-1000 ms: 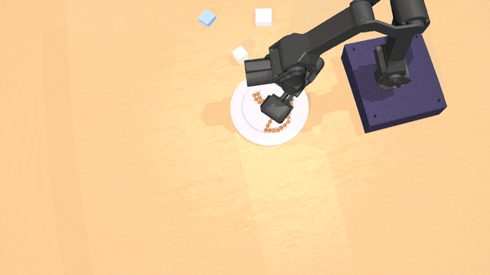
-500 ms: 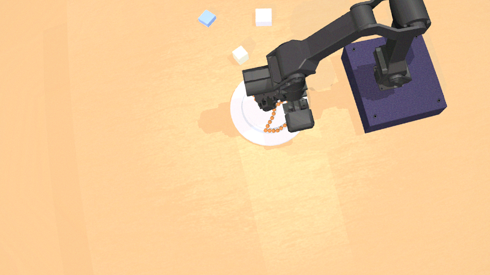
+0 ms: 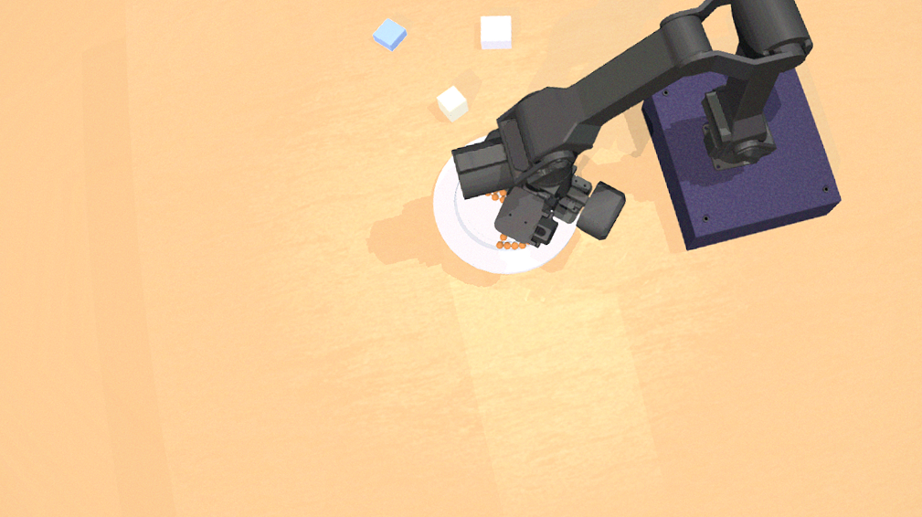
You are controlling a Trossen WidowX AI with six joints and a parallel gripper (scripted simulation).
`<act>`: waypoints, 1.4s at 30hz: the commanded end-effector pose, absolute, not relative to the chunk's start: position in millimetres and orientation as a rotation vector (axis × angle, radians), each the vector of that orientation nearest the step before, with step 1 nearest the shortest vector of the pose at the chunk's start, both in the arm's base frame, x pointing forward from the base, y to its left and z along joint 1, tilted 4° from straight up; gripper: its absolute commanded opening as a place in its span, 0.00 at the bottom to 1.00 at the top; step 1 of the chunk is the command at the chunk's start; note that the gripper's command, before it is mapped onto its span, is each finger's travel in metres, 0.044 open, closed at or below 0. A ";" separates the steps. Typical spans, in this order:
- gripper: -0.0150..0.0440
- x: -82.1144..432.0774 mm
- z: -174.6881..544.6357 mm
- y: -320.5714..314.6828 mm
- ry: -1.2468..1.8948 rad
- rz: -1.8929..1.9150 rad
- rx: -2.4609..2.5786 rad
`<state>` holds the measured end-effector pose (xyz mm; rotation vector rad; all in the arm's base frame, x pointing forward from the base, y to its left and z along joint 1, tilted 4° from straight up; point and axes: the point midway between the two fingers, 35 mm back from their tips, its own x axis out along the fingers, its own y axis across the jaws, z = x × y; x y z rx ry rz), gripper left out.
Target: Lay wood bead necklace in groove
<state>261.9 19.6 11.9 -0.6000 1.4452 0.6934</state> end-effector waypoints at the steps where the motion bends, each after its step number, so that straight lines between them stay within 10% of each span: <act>1: 0.46 272.4 21.8 29.1 1.274 1.020 -0.953; 42: 0.46 273.1 -16.1 31.6 1.274 1.020 -0.952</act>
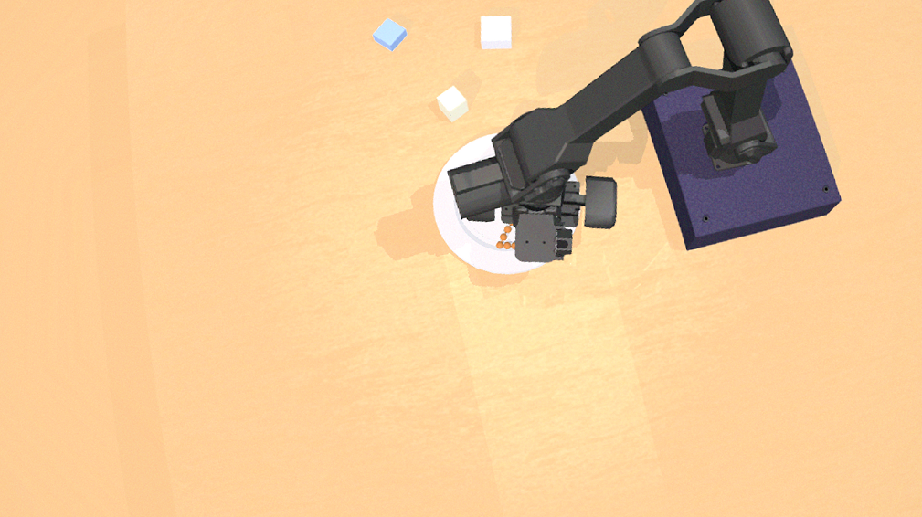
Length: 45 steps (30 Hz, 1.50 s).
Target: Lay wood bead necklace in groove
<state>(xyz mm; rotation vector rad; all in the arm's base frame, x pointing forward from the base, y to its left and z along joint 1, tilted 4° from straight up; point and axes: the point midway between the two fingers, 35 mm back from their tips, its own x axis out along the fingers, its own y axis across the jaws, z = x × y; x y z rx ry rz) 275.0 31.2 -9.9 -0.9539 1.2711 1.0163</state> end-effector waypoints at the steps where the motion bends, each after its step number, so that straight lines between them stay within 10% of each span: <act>1: 0.46 273.0 -17.4 31.6 1.274 1.020 -0.952; 10: 0.25 273.8 -16.1 31.5 1.274 1.020 -0.954; 45: 0.25 273.8 -16.1 31.5 1.274 1.020 -0.954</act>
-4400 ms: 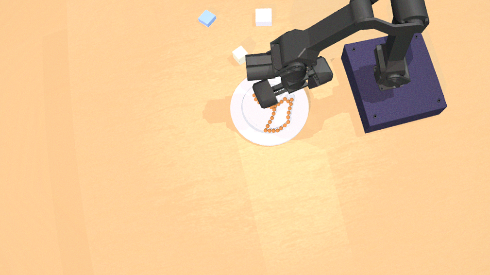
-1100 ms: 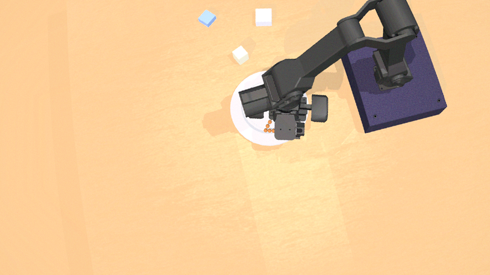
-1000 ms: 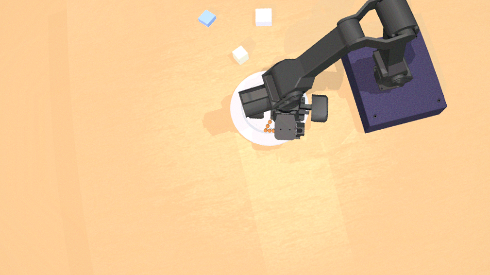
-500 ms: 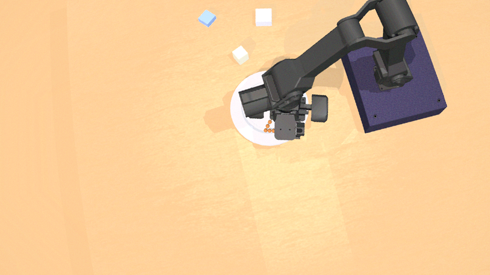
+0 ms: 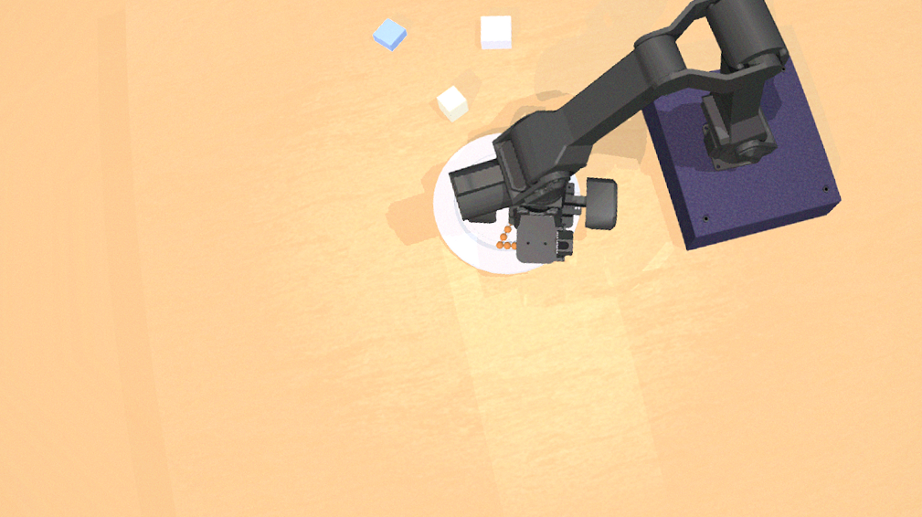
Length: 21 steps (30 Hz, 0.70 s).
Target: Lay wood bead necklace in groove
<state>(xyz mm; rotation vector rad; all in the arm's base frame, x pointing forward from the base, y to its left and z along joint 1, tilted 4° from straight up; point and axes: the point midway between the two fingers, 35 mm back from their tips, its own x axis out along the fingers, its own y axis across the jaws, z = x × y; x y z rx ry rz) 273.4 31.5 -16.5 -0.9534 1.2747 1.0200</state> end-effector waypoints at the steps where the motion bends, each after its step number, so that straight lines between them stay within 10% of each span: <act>1: 0.25 273.8 -16.1 31.5 1.274 1.020 -0.954; 21: 0.25 272.7 -10.5 31.2 1.274 1.020 -0.952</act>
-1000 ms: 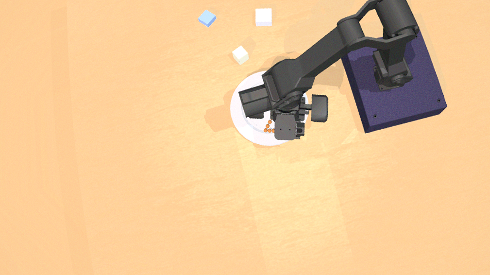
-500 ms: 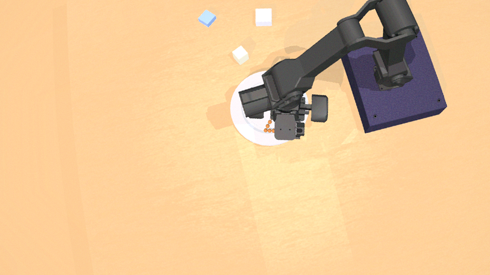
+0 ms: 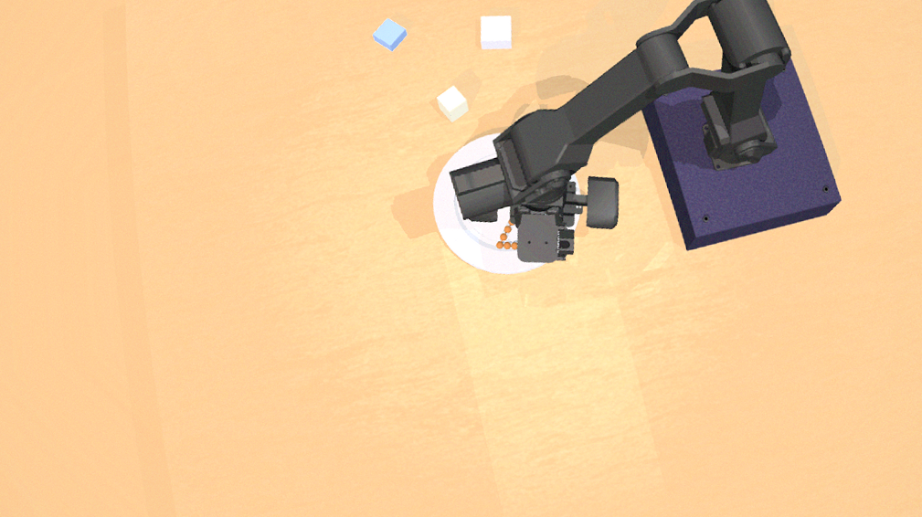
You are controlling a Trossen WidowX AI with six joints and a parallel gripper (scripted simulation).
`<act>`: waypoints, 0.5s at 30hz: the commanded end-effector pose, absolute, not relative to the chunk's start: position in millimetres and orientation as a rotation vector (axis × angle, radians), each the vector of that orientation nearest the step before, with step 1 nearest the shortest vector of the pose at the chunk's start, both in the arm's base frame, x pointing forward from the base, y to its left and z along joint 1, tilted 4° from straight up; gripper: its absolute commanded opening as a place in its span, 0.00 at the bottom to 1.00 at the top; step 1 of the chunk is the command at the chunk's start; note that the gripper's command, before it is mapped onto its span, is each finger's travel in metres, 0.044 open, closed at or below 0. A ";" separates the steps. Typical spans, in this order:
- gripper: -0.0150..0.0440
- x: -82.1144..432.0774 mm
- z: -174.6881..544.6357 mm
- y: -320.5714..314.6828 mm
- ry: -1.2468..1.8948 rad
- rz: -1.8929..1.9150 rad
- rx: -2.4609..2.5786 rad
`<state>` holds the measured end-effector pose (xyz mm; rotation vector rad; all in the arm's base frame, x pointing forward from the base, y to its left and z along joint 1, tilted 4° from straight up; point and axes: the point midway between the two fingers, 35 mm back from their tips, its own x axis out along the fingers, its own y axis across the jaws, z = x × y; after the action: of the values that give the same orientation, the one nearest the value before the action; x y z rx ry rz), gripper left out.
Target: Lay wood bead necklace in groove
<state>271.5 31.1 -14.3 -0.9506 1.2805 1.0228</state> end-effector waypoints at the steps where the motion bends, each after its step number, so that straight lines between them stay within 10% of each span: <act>1: 0.25 272.7 -10.5 31.2 1.274 1.020 -0.952; 15: 0.25 264.9 -14.4 36.5 1.275 1.021 -0.952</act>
<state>266.3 36.0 -11.0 -0.9563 1.2716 1.0222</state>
